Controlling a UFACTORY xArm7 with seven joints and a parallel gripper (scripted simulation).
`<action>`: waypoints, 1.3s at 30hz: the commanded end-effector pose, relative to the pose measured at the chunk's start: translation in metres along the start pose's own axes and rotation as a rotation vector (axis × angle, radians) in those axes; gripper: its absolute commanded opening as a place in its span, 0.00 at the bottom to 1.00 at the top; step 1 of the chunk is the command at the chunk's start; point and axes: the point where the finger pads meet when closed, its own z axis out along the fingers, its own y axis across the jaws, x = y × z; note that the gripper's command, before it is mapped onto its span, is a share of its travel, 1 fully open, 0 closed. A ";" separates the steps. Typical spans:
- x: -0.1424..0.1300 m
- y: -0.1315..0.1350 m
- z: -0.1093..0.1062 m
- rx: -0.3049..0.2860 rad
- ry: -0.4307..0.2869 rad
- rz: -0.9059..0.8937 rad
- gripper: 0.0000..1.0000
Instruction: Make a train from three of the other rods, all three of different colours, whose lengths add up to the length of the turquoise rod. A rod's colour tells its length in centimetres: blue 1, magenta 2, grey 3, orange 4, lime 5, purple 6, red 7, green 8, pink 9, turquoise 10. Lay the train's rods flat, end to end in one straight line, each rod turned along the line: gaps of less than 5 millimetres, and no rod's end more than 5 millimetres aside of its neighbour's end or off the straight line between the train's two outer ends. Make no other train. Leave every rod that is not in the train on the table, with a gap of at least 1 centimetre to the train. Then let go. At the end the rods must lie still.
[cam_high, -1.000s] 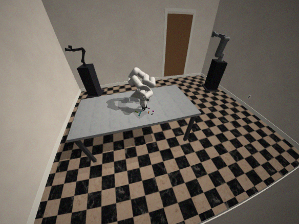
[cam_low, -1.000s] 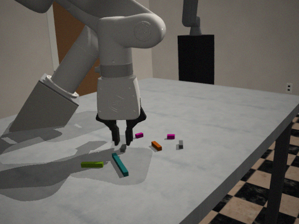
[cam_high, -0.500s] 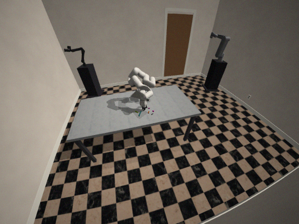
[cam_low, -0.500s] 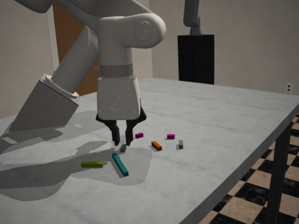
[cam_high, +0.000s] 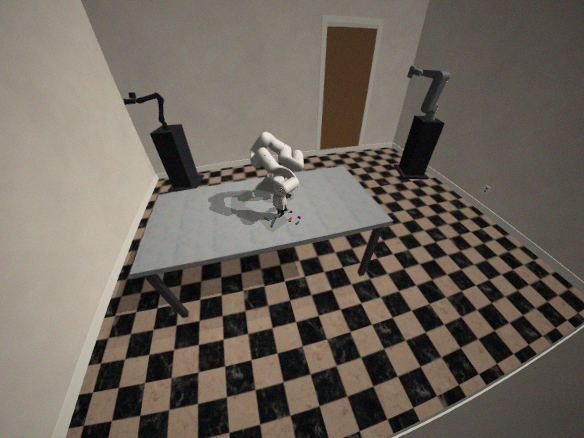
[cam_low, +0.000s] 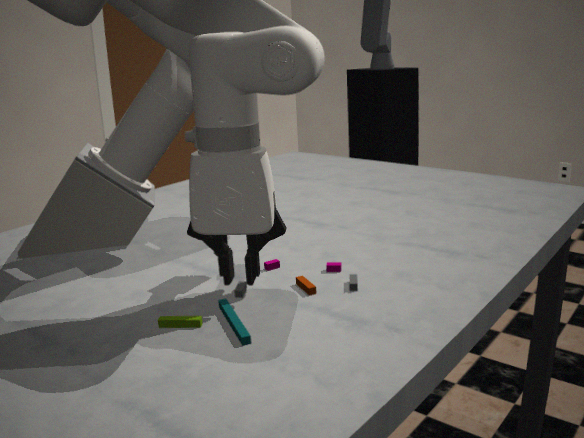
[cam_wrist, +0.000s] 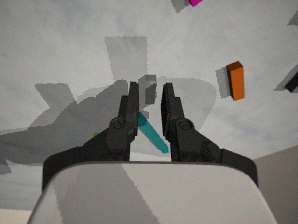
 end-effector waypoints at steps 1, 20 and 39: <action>-0.001 0.000 -0.001 -0.001 -0.003 0.000 0.24; -0.001 0.000 -0.001 -0.001 -0.003 0.000 0.24; -0.001 0.000 0.006 -0.001 -0.003 0.000 0.24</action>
